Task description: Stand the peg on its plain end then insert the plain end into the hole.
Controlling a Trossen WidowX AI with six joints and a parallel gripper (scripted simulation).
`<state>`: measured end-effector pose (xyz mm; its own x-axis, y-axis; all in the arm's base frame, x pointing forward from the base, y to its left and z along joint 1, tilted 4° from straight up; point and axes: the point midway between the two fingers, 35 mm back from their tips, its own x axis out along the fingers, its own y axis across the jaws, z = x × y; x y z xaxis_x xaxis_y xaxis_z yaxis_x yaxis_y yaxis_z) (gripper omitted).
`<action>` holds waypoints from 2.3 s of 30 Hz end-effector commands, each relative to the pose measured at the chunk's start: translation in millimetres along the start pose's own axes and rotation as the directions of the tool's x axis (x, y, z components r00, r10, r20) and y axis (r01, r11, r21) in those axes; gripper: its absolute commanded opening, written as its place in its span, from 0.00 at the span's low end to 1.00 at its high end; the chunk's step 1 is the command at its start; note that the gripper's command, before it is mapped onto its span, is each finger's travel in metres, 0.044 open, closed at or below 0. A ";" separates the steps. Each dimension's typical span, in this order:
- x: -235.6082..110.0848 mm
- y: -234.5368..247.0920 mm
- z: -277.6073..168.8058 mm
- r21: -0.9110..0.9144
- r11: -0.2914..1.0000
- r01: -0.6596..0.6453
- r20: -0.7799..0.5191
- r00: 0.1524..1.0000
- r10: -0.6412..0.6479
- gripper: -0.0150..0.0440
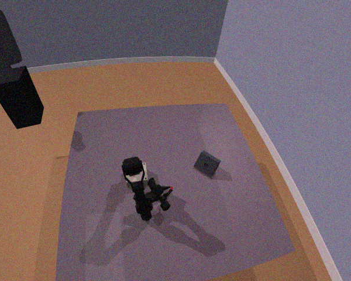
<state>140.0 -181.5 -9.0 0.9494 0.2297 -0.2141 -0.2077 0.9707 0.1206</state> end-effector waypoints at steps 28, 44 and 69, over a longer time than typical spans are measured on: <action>0.0 -0.1 0.1 -0.001 1.000 0.000 -0.001 1.000 0.000 0.70; -4.3 -4.3 17.9 -0.002 1.000 0.000 -0.001 1.000 0.000 1.00; -8.9 32.4 137.3 0.061 0.982 -0.177 -0.209 0.960 0.186 1.00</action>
<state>155.3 -168.2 135.5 0.8702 0.3664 -0.3294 -0.3195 0.9286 0.1887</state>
